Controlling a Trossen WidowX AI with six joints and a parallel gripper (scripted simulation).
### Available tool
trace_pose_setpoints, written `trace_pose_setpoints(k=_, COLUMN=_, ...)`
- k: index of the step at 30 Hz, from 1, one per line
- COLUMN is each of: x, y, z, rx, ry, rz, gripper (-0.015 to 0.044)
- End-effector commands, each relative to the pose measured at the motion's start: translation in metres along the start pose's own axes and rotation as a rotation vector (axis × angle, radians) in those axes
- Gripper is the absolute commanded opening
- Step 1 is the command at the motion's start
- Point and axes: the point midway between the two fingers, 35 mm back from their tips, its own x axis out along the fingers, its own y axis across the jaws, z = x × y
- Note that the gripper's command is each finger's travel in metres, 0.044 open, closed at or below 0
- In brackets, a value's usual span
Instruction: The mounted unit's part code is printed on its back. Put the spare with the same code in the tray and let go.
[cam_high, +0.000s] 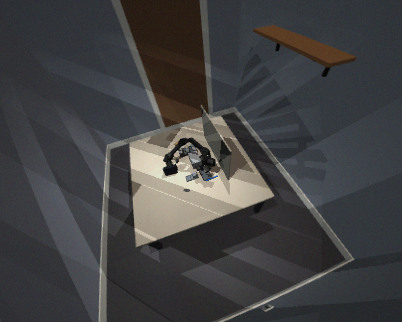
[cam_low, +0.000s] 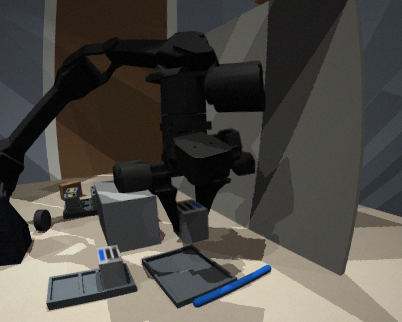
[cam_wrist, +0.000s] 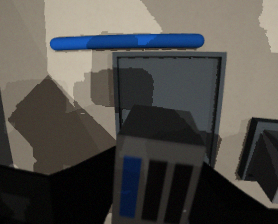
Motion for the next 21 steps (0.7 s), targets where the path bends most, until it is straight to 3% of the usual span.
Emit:
trace_pose_setpoints(k=1, x=0.004, y=0.0, z=-0.001, rx=0.007, ry=0.004, rz=0.001, gripper=0.0)
trace_pose_setpoints(k=21, x=0.019, y=-0.002, z=-0.002, rx=0.003, ry=0.005, rz=-0.001, gripper=0.0)
